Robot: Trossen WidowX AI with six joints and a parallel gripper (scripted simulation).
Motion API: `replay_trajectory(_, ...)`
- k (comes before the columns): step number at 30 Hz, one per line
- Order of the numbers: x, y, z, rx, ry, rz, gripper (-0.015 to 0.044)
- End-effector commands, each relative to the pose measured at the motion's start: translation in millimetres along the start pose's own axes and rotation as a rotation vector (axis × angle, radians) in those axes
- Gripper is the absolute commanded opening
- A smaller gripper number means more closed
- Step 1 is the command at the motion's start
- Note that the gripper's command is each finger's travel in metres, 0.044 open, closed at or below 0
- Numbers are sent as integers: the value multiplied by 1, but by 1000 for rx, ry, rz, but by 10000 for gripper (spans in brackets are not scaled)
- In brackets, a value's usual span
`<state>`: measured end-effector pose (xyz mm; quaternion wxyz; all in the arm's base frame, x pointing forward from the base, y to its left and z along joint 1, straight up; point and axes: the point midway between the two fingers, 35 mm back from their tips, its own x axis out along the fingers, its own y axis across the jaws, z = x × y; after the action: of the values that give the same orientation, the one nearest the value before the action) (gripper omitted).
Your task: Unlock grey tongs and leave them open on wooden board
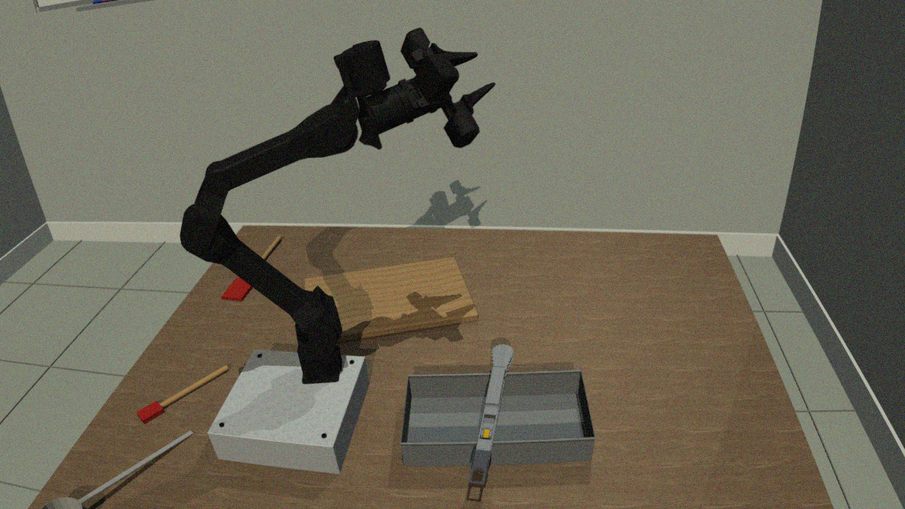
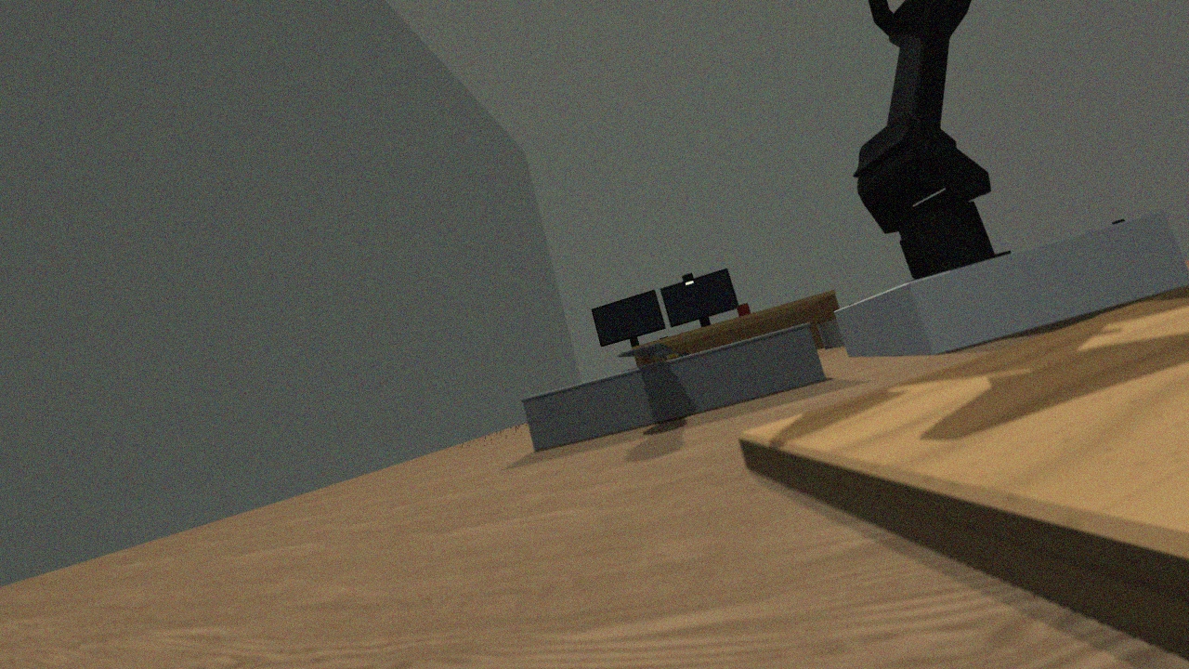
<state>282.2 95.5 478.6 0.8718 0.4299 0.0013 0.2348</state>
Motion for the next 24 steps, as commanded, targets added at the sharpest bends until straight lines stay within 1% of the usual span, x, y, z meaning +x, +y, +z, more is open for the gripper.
replay_trajectory(1,10,-76,-5,62,2,-216,260)
replay_trajectory(6,4,-154,-10,158,-7,-430,260)
replay_trajectory(12,-24,-243,-18,297,-40,-685,260)
replay_trajectory(18,-73,-322,-31,466,-94,-936,260)
replay_trajectory(24,-139,-386,-54,669,-169,-1184,260)
